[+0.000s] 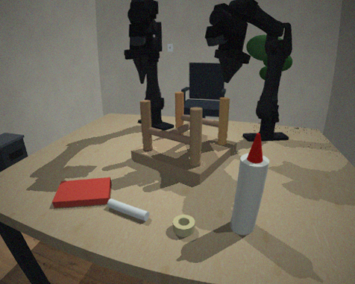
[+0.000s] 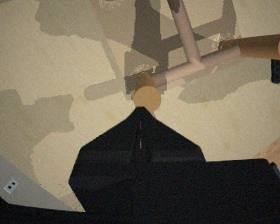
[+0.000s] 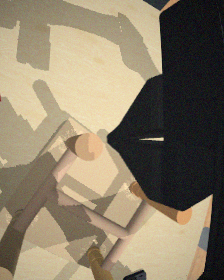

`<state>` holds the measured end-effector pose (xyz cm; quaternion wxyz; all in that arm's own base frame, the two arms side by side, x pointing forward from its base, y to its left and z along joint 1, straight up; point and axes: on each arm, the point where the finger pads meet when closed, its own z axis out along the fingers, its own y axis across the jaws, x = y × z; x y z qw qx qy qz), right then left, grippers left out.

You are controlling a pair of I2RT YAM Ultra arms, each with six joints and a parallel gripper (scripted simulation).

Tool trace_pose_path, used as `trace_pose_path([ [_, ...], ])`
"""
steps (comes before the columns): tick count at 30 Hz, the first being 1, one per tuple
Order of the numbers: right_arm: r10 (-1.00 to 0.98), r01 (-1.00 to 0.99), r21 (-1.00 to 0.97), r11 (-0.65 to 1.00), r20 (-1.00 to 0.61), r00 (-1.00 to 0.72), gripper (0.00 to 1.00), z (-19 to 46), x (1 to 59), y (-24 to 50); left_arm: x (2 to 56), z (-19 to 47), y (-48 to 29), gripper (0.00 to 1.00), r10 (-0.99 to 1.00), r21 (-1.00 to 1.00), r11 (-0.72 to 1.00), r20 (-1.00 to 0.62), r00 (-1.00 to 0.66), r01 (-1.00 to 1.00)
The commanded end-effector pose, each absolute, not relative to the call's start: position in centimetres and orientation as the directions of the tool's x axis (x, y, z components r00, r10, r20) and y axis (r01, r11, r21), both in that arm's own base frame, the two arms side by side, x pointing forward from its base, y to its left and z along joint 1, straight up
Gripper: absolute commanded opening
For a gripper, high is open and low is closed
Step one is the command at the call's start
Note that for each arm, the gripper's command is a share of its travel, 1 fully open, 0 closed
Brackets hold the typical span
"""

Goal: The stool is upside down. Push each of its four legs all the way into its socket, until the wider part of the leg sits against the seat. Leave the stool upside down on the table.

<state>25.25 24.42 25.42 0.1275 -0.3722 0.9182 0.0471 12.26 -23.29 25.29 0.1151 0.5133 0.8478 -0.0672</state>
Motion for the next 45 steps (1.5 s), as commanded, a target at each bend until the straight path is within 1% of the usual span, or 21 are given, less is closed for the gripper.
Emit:
trace_pose_path([
  [1, -0.624, -0.674, -0.003, 0.738, -0.381, -0.682, 0.00, 26.8, 27.0, 24.6, 13.9, 26.1, -24.1, 0.00, 0.808, 0.001, 0.497, -0.365, -0.462, 0.868],
  [6, -0.527, -0.619, 0.000, 0.785, -0.526, -0.668, 0.00, 28.4, 30.2, 23.8, 18.0, 27.1, -24.9, 0.00, 0.701, 0.001, 0.581, -0.509, -0.500, 0.814],
  [12, -0.364, -0.521, 0.003, 0.854, -0.712, -0.600, 0.00, 31.0, 34.8, 21.1, 24.7, 29.5, -24.0, 0.00, 0.497, -0.003, 0.712, -0.704, -0.508, 0.702],
  [14, -0.364, -0.521, 0.003, 0.854, -0.712, -0.600, 0.00, 31.0, 34.8, 21.1, 24.7, 29.5, -24.0, 0.00, 0.497, -0.003, 0.712, -0.704, -0.508, 0.702],
  [16, -0.314, -0.486, 0.006, 0.874, -0.756, -0.574, 0.00, 31.8, 35.9, 19.9, 26.7, 30.2, -23.2, 0.00, 0.431, -0.011, 0.752, -0.748, -0.504, 0.659],
  [21, -0.200, -0.394, 0.006, 0.919, -0.854, -0.481, 0.00, 34.0, 38.1, 16.2, 31.2, 32.4, -19.9, 0.00, 0.280, -0.007, 0.841, -0.850, -0.447, 0.540],
  [27, -0.092, -0.285, 0.007, 0.959, -0.938, -0.335, 0.00, 36.8, 39.5, 11.5, 35.2, 35.2, -14.8, 0.00, 0.135, -0.005, 0.919, -0.935, -0.328, 0.394],
  [29, -0.064, -0.246, 0.008, 0.969, -0.957, -0.282, 0.00, 37.6, 39.7, 9.9, 36.2, 36.3, -12.9, 0.00, 0.097, -0.005, 0.939, -0.956, -0.278, 0.343],
  [31, -0.064, -0.246, 0.008, 0.969, -0.957, -0.282, 0.00, 37.6, 39.7, 9.9, 36.2, 36.3, -12.9, 0.00, 0.097, -0.005, 0.939, -0.956, -0.278, 0.343],
  [33, -0.042, -0.210, 0.008, 0.978, -0.973, -0.228, 0.00, 38.4, 39.8, 8.4, 37.6, 36.2, -11.3, 0.00, 0.072, -0.006, 0.955, -0.965, -0.252, 0.295],
  [34, -0.032, -0.192, 0.007, 0.981, -0.980, -0.199, 0.00, 38.9, 39.8, 7.6, 37.3, 37.7, -10.1, 0.00, 0.051, -0.005, 0.963, -0.979, -0.200, 0.270],
  [39, 0.001, -0.095, 0.006, 0.995, -0.999, -0.048, 0.00, 41.1, 39.0, 3.6, 38.2, 40.3, -4.9, 0.00, 0.005, -0.002, 0.991, -0.999, -0.052, 0.135],
  [45, 0.007, -0.021, 0.007, 1.000, -1.000, 0.030, 0.00, 41.5, 38.2, 0.6, 38.0, 41.5, -0.9, 0.00, -0.005, -0.004, 0.999, -0.999, 0.035, 0.034],
])
